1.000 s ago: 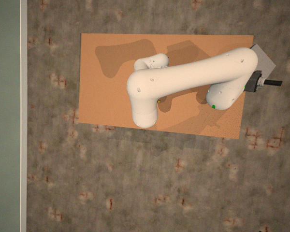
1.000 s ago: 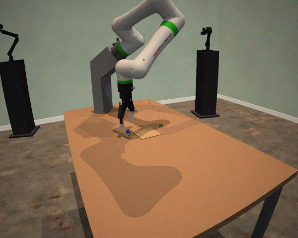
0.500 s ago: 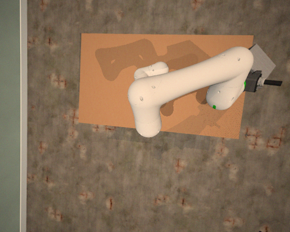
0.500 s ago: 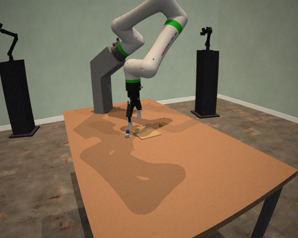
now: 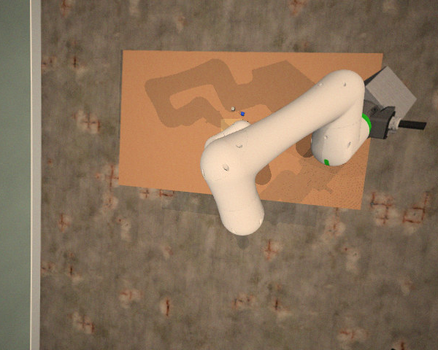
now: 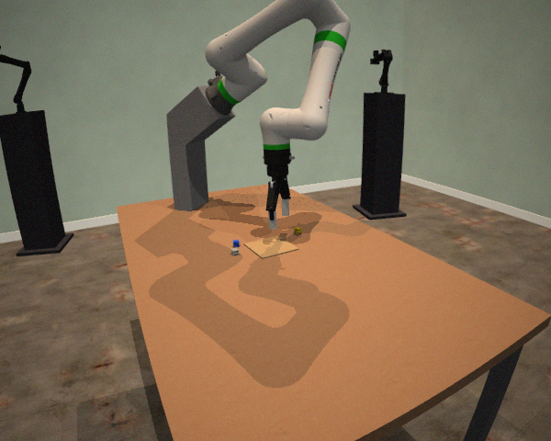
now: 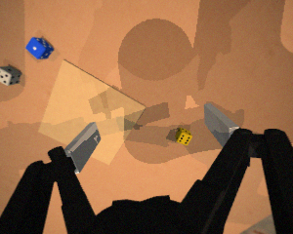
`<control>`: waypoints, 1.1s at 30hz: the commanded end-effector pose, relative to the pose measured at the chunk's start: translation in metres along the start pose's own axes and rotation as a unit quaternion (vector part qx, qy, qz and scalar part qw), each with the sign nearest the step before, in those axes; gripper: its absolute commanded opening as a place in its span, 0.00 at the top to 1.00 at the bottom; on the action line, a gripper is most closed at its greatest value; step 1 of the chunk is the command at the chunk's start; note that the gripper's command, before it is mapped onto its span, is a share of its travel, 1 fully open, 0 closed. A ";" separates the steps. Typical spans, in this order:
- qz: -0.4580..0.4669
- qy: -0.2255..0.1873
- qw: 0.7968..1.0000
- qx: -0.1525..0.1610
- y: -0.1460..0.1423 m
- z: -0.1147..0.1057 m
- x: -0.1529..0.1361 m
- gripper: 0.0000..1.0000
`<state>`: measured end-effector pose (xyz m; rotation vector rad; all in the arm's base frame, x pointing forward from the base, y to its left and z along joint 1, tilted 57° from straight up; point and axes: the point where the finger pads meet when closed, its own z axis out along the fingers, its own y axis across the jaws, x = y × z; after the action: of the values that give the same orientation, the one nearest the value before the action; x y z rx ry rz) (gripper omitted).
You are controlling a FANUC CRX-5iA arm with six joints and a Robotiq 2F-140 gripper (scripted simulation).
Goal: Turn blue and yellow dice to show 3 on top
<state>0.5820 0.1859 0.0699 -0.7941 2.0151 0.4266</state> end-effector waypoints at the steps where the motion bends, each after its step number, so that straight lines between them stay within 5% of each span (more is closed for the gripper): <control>1: 0.001 0.010 1.000 0.001 0.025 0.000 -0.023 0.00; 9: 0.001 0.010 1.000 0.001 0.049 0.001 -0.046 0.00; 33: 0.001 0.010 1.000 0.001 0.054 0.001 -0.051 0.00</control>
<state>0.5659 0.2447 0.1117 -0.7971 2.0340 0.4195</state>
